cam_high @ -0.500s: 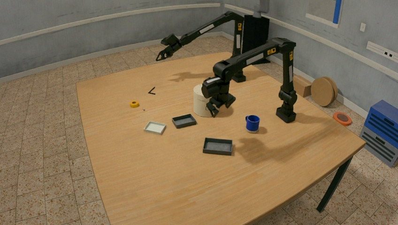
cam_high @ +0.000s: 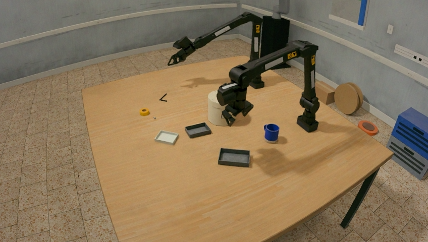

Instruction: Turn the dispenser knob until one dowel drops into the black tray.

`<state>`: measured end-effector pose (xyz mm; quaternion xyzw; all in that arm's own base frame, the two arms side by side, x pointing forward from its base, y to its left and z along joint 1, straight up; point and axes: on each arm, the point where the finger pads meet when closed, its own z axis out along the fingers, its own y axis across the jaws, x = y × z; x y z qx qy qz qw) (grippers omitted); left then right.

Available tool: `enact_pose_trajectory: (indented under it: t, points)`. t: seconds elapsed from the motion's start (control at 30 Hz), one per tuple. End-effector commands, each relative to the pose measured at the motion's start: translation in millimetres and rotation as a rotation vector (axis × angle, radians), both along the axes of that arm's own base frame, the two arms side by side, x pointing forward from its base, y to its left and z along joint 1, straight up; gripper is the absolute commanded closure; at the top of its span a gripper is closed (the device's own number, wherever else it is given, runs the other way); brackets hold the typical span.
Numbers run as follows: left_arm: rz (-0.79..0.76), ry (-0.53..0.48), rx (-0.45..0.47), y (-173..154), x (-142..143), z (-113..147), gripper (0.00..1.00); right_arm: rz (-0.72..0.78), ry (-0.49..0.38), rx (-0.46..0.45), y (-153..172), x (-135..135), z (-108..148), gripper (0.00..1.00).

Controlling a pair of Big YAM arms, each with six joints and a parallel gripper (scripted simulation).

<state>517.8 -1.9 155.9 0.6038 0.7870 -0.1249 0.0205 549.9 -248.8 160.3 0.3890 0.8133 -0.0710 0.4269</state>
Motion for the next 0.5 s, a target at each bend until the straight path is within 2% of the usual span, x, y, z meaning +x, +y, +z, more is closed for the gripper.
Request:
enact_pose_trajectory:
  t: [0.0, 0.03, 0.07, 0.1, 0.17, 0.47]
  points:
    - [0.0, -0.012, 0.001, 0.1, 1.6, 5.3, 0.0, 0.0, -0.012, -0.005, -0.8, 1.9, 6.5, 0.0]
    - [0.0, -0.012, 0.001, 0.1, 1.6, 5.3, 0.0, 0.0, -0.012, -0.005, -0.8, 1.9, 6.5, 0.0]
    - [0.0, -0.05, 0.003, 0.6, 10.8, 19.5, 0.0, 0.0, -0.05, -0.02, -4.5, 11.3, 26.9, 0.0]
    - [0.009, -0.104, 0.009, -4.2, 14.4, 38.3, 0.0, 0.012, -0.112, -0.056, -10.0, 23.0, 63.0, 0.0]
    - [0.026, -0.064, 0.013, -6.9, 0.0, 20.9, 0.0, 0.016, -0.116, -0.061, -11.8, 22.5, 66.8, 0.0]
    - [0.199, -0.219, 0.042, -6.2, 18.7, 43.9, 0.0, 0.089, -0.168, -0.098, -8.0, 27.5, 106.1, 0.0]
